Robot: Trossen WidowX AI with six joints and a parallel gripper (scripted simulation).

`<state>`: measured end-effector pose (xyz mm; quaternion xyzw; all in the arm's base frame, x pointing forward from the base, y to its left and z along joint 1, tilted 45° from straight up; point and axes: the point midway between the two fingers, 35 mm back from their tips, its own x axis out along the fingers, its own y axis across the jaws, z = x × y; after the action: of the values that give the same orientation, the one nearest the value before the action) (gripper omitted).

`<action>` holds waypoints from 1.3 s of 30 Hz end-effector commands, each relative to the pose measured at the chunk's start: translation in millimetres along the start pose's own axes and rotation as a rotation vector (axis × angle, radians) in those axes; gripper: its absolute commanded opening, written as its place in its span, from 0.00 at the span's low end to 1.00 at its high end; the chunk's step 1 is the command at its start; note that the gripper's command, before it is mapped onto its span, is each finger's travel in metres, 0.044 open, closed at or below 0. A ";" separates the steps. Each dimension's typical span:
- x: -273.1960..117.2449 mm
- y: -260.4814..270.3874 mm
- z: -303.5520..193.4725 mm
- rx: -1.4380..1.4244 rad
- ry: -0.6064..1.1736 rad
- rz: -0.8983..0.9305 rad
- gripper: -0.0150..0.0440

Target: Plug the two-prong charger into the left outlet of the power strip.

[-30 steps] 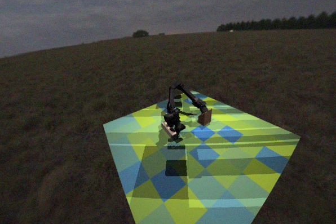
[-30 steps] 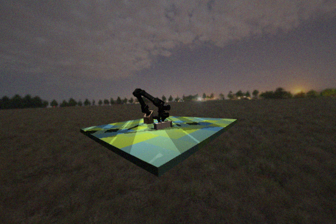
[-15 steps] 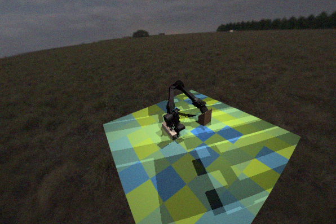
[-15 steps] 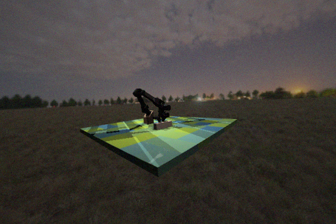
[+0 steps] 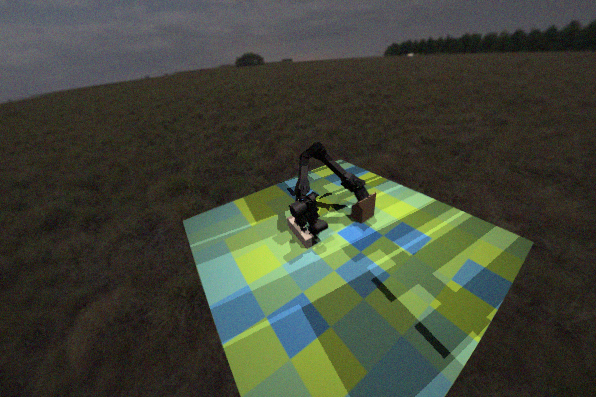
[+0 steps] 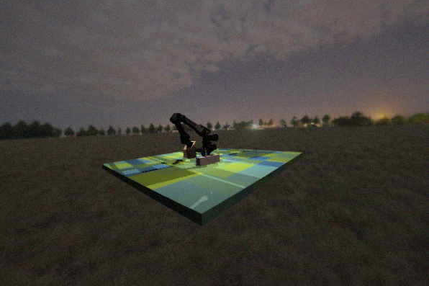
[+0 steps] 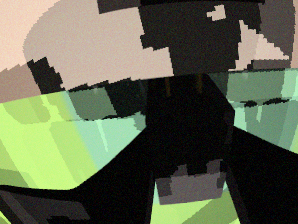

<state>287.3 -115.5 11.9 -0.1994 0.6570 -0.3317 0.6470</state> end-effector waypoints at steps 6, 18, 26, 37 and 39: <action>-0.4 -0.9 3.4 -0.004 0.000 -0.005 0.25; -0.6 -1.0 7.3 -0.004 -0.001 -0.005 0.25; -0.9 -1.1 9.9 -0.004 -0.001 -0.005 0.25; -1.4 -1.1 12.7 -0.004 -0.001 -0.005 0.25; -1.5 -1.2 13.4 -0.004 -0.001 -0.005 0.25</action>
<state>296.6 -117.1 13.4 -0.2017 0.6602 -0.3313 0.6432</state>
